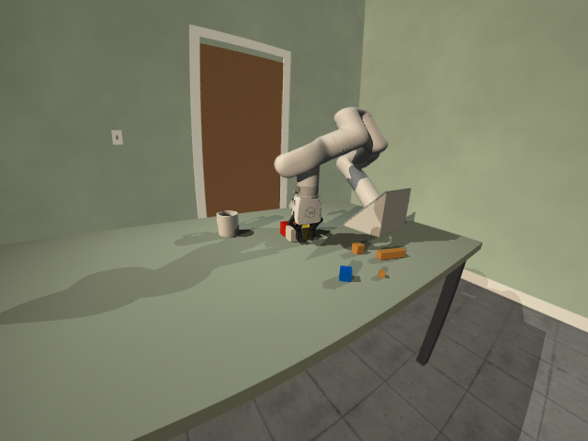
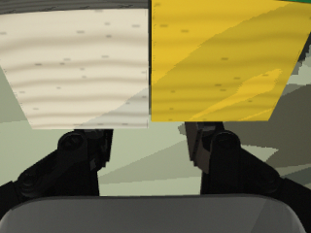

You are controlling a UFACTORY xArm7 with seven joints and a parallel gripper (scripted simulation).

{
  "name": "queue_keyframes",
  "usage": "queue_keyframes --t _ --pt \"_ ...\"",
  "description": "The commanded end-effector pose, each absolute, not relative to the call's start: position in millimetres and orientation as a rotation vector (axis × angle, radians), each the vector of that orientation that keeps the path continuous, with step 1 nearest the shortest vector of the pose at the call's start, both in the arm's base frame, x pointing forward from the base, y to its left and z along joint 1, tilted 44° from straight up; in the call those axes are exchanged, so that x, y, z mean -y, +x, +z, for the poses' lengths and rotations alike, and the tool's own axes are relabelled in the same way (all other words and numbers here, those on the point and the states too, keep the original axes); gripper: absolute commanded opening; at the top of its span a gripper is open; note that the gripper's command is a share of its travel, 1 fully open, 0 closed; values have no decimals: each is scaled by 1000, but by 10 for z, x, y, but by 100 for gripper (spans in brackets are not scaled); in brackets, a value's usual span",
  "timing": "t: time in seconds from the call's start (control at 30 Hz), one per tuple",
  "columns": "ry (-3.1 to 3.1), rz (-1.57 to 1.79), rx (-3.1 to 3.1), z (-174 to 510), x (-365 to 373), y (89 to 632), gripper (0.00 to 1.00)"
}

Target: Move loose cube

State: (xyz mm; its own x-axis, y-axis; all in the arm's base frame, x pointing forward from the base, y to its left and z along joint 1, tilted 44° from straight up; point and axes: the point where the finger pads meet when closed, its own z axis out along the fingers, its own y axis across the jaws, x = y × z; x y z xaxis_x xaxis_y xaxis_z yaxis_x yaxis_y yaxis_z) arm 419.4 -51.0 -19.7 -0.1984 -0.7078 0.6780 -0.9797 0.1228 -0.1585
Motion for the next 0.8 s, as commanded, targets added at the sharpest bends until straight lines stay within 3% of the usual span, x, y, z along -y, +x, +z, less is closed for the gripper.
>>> queue_keyframes --t 0.0,0.77 --pt "1631 827 1968 -181 504 4202 47" --pt "1631 827 1968 -149 537 4193 47"
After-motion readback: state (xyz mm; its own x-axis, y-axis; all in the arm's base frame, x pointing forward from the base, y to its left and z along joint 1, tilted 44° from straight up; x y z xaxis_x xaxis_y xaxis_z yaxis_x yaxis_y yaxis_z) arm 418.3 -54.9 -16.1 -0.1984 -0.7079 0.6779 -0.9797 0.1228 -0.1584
